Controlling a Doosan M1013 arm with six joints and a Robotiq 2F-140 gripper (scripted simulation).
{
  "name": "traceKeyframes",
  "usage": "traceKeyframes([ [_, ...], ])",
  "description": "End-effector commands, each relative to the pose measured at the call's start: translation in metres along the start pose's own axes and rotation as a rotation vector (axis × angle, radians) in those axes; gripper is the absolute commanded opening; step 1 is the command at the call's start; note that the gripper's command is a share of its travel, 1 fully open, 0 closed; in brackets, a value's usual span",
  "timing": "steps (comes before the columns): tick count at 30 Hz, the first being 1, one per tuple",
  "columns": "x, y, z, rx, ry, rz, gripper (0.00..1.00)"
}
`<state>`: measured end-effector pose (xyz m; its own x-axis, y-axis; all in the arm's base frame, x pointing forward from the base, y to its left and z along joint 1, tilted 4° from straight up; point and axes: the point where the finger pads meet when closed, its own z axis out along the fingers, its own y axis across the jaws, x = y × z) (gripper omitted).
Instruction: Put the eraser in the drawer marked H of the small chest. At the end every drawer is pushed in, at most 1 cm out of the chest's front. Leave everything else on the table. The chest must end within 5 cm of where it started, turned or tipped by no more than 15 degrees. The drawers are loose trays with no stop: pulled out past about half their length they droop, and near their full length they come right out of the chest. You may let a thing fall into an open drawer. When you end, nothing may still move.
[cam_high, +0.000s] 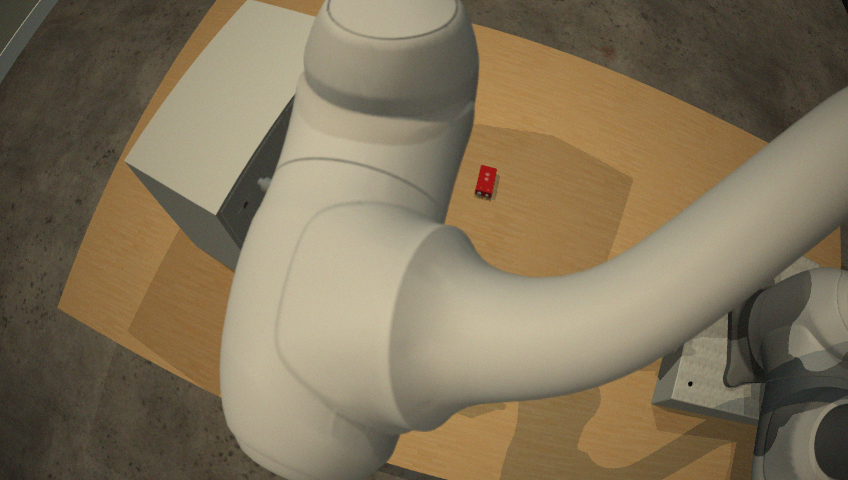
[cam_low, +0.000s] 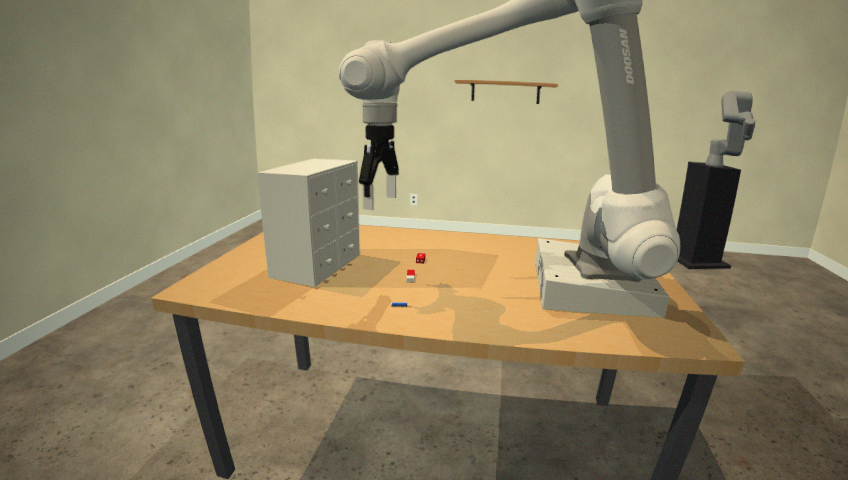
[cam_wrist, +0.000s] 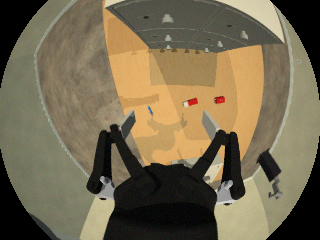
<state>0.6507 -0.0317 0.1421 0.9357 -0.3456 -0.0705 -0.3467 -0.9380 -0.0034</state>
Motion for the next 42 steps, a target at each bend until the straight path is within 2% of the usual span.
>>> traceKeyframes([
  [1,0.000,0.000,0.000,0.000,0.000,0.000,1.00],
  [31,0.000,0.001,0.000,0.000,0.000,0.022,1.00],
  [37,0.001,0.005,-0.001,0.000,0.000,0.191,1.00],
  [42,0.003,0.014,-0.003,0.000,0.000,0.497,1.00],
])
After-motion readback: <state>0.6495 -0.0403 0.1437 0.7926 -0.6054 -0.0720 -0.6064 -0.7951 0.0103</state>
